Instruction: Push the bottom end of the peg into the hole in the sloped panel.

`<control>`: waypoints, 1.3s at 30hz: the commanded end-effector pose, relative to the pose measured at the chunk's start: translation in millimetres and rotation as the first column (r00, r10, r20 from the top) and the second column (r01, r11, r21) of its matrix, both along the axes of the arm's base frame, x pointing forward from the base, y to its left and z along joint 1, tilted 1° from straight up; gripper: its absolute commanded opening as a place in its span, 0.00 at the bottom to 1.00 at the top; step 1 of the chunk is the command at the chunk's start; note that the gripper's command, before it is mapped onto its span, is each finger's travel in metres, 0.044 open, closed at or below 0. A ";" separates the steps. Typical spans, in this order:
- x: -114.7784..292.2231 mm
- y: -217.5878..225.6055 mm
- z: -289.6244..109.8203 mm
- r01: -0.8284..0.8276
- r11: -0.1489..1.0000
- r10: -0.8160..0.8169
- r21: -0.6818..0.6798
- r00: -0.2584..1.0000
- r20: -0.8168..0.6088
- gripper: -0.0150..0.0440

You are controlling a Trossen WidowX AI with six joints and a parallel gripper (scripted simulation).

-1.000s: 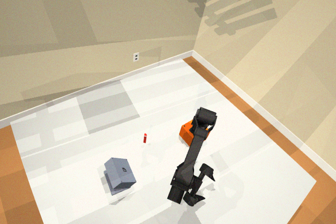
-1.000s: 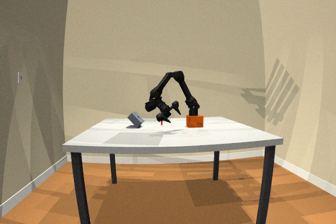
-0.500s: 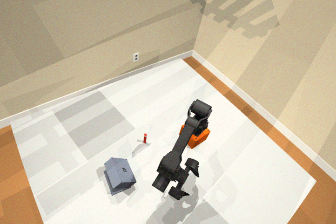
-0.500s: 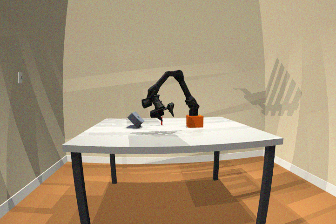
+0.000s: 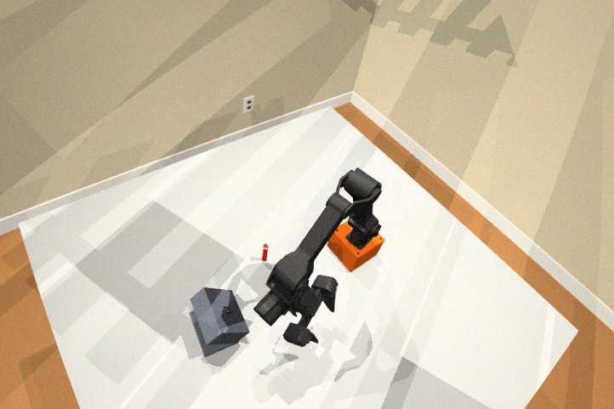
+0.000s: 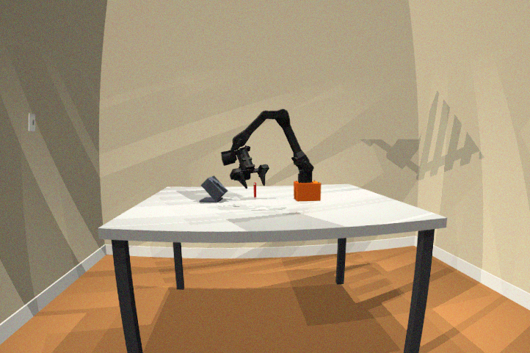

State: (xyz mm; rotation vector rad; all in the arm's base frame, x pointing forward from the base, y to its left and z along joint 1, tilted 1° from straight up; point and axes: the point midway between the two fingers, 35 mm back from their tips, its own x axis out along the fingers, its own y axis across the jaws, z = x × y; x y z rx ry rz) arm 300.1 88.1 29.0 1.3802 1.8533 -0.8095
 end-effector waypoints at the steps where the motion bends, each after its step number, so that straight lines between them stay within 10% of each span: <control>1: 3.9 -22.4 2.6 -0.023 0.999 0.025 -0.034 0.997 0.073 1.00; 39: -29.7 -210.3 11.4 -0.191 0.879 0.333 -0.437 0.902 0.274 1.00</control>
